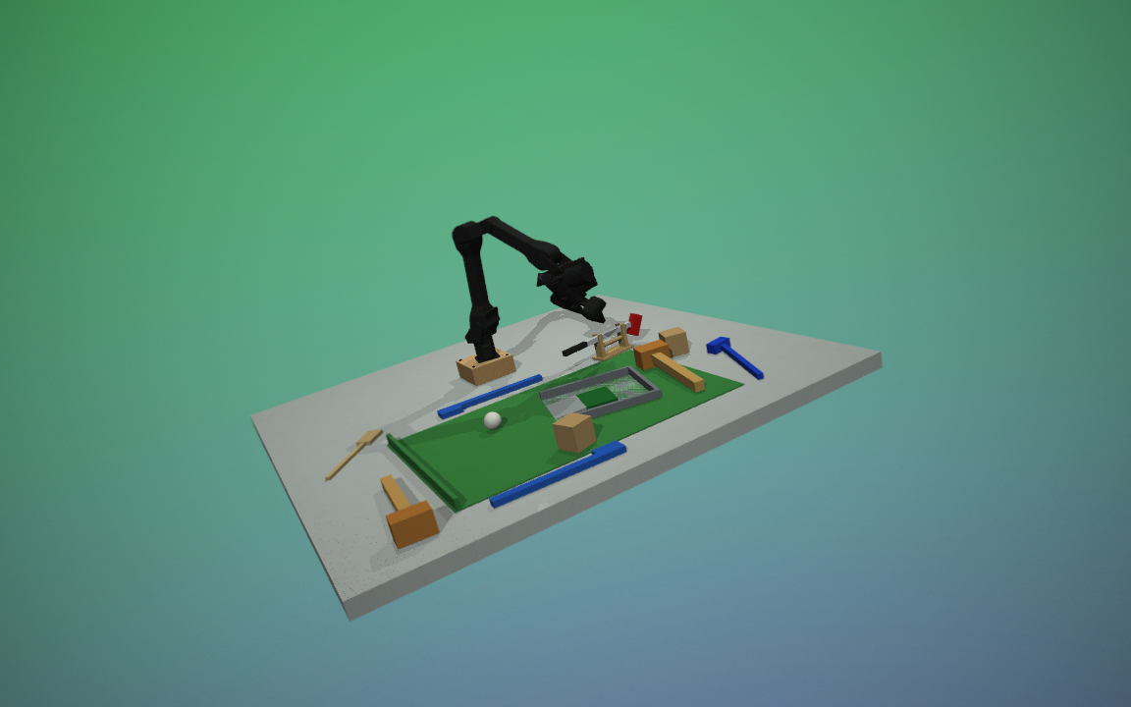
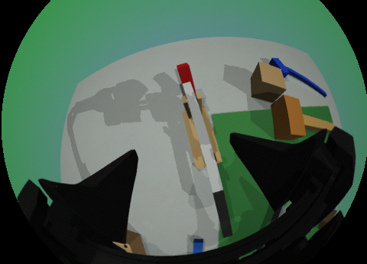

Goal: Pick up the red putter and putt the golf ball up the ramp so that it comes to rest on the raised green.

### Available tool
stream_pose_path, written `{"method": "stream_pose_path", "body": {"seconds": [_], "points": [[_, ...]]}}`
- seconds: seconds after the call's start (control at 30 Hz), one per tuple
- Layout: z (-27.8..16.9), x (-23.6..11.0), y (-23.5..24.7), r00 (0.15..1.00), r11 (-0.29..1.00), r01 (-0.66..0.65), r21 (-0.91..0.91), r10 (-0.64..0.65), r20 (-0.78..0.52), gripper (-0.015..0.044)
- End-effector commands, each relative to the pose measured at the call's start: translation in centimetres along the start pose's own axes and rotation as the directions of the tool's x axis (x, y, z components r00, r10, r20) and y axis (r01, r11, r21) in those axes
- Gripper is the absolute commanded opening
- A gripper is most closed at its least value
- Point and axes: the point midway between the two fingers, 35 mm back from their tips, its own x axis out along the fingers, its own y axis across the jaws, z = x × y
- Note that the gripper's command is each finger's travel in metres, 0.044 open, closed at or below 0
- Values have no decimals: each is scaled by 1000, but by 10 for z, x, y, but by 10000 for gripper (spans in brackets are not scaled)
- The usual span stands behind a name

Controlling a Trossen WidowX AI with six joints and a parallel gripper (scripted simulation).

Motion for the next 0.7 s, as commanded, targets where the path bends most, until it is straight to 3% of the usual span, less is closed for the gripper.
{"method": "stream_pose_path", "body": {"seconds": [0.0,0.4,0.67], "points": [[-66,-43,-23,925,982,114,-149,-160,-344,440],[-75,-50,-24,906,979,114,-167,-171,-388,440],[-90,-32,-29,906,979,114,-167,-171,-388,440]]}}
